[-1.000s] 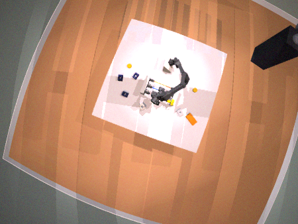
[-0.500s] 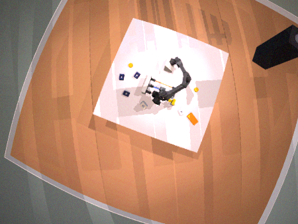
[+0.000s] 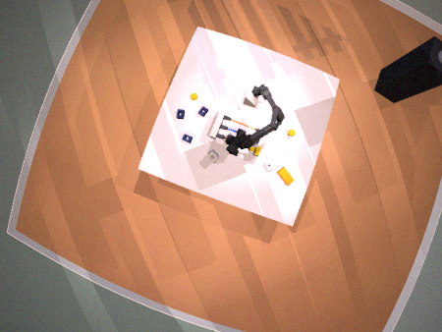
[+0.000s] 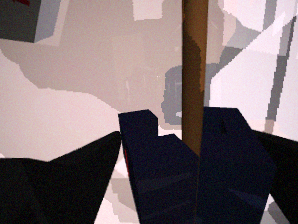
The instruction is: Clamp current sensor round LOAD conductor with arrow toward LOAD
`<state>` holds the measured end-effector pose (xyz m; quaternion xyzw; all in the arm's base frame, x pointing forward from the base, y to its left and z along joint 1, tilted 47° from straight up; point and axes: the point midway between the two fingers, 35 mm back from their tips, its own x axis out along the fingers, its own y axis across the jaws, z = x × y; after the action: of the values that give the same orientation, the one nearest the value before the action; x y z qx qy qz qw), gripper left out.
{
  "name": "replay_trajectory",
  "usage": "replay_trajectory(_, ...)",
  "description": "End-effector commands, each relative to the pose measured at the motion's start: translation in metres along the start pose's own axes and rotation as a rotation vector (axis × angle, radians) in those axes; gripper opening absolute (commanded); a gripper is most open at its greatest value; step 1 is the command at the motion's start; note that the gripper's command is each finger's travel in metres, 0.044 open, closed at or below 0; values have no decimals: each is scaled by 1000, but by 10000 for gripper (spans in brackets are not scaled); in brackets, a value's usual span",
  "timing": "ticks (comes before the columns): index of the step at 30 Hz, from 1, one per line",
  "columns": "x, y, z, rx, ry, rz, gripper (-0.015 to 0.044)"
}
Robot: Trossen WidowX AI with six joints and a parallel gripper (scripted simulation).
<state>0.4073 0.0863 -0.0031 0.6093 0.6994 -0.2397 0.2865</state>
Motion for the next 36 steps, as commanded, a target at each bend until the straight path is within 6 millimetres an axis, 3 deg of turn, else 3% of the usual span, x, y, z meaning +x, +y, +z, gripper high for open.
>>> replay_trajectory(1, 0, 0, 0, 0, -1, -1, 373)
replay_trajectory(14, 0, 0, 0, 0, -1, -1, 287)
replay_trajectory(25, 0, 0, 0, 0, -1, -1, 0)
replay_trajectory(36, 0, 0, 0, 0, -1, -1, 0)
